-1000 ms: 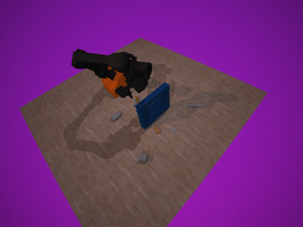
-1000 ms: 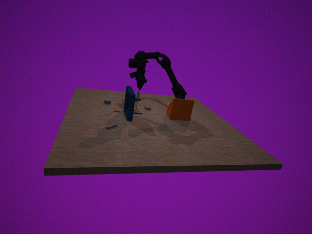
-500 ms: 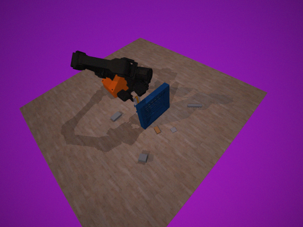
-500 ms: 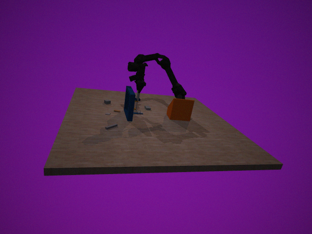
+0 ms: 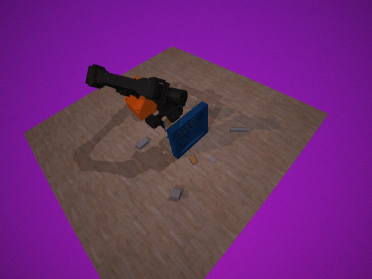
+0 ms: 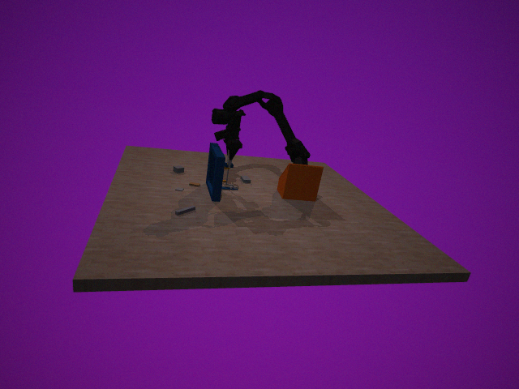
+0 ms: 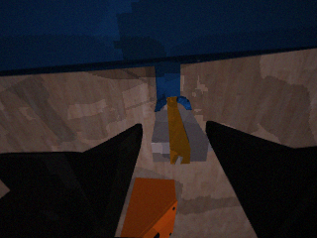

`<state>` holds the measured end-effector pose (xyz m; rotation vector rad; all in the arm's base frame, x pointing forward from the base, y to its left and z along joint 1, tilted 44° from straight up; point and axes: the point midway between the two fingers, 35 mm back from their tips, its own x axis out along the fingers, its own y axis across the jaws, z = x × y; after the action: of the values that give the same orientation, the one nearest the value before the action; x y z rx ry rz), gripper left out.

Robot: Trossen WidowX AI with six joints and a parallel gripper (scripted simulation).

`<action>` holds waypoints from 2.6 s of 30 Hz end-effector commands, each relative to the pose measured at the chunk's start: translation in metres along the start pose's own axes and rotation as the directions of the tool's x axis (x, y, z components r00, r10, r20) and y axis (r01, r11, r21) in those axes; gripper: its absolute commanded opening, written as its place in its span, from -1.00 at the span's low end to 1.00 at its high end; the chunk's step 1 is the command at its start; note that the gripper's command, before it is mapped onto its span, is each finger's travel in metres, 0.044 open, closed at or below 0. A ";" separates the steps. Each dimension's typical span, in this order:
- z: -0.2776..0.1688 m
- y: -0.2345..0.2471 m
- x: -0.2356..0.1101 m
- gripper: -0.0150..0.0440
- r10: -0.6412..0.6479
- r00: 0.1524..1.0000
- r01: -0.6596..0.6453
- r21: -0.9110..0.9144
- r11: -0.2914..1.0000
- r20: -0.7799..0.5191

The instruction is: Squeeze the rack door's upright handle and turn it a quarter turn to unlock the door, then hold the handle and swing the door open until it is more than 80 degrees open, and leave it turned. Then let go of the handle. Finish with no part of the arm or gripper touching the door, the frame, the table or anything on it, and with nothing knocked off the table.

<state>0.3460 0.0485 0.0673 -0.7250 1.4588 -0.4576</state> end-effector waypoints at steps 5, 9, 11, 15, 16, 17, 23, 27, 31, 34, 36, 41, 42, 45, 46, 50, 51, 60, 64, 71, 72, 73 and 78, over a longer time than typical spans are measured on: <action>-0.001 -0.001 0.012 0.50 -0.007 1.000 0.007 -0.004 1.000 0.000; -0.001 -0.002 0.012 0.23 -0.007 1.000 0.007 -0.004 1.000 0.000; -0.001 -0.002 0.012 0.06 -0.007 1.000 0.007 -0.004 1.000 0.000; -0.001 -0.002 0.012 -0.10 -0.007 1.000 0.007 -0.004 1.000 0.000; -0.001 -0.002 0.012 -0.12 -0.007 1.000 0.007 -0.004 1.000 0.000; -0.001 -0.002 0.012 -0.15 -0.007 1.000 0.007 -0.004 1.000 0.000; -0.001 -0.002 0.012 -0.28 -0.007 1.000 0.007 -0.004 1.000 0.000; -0.001 -0.002 0.012 -0.37 -0.007 1.000 0.007 -0.004 1.000 0.000; -0.001 -0.002 0.012 -0.42 -0.007 1.000 0.007 -0.004 1.000 0.000; -0.001 -0.002 0.012 -0.42 -0.007 1.000 0.007 0.028 1.000 0.000; -0.001 -0.002 0.012 -0.42 -0.007 1.000 0.007 0.117 0.993 0.000; -0.001 -0.002 0.012 -0.42 -0.007 1.000 0.007 0.356 0.934 0.000; -0.001 -0.002 0.012 -0.42 -0.007 1.000 0.007 0.402 0.916 0.000; -0.001 -0.002 0.012 -0.42 -0.007 1.000 0.006 0.532 0.847 0.000; -0.001 -0.002 0.012 -0.42 -0.007 1.000 0.006 0.573 0.819 0.000; -0.001 -0.002 0.012 -0.42 -0.007 1.000 0.005 0.723 0.691 0.000; -0.001 -0.002 0.012 -0.42 -0.007 1.000 0.005 0.756 0.655 0.000; -0.001 -0.001 0.012 -0.42 -0.008 1.000 0.001 0.964 0.267 0.001; -0.001 -0.001 0.012 -0.42 -0.007 1.000 0.000 0.997 0.073 0.001; -0.001 -0.001 0.012 -0.42 -0.007 1.000 -0.002 0.963 -0.268 0.000; -0.001 -0.001 0.012 -0.42 -0.007 1.000 -0.002 0.952 -0.307 0.000; -0.001 -0.001 0.012 -0.42 -0.007 1.000 -0.002 0.944 -0.330 0.000; -0.001 -0.001 0.012 -0.42 -0.007 1.000 -0.002 0.941 -0.338 0.000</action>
<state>0.3455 0.0399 0.0598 0.7824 0.4860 -1.4557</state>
